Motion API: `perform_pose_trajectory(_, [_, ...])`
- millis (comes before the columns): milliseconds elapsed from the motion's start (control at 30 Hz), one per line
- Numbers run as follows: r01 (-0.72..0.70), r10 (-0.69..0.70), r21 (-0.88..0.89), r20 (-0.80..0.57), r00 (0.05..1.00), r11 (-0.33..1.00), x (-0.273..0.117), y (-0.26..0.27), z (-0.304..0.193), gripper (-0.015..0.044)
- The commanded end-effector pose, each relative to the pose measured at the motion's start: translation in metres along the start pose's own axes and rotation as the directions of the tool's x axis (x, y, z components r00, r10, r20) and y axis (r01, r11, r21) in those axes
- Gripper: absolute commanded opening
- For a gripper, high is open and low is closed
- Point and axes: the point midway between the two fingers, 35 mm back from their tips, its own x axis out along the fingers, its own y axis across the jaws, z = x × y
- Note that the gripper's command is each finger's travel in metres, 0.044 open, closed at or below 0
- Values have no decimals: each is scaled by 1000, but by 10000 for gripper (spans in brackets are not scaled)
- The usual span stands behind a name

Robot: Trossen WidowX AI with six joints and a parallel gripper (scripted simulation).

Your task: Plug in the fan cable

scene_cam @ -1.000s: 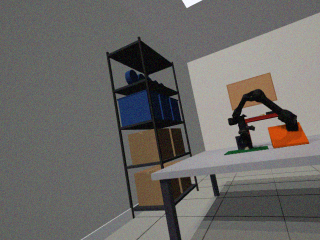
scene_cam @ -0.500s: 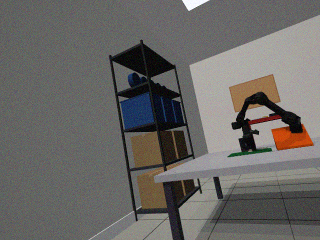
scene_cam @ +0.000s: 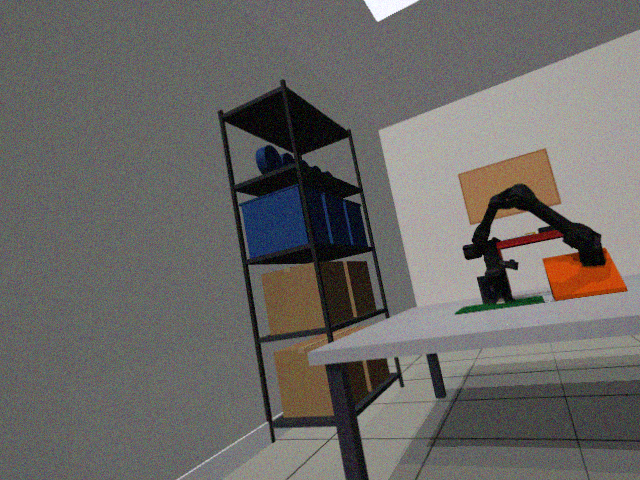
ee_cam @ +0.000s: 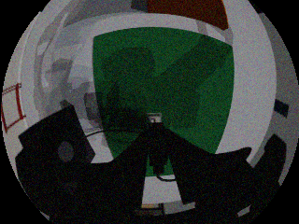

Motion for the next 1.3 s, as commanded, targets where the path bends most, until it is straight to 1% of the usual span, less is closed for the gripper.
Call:
perform_pose_trajectory(0, [3,-3,3,-3,1000,1000,0,-1,-3,0])
perform_pose_trajectory(1267, [3,-3,5,-3,1000,1000,6,-1,1,0])
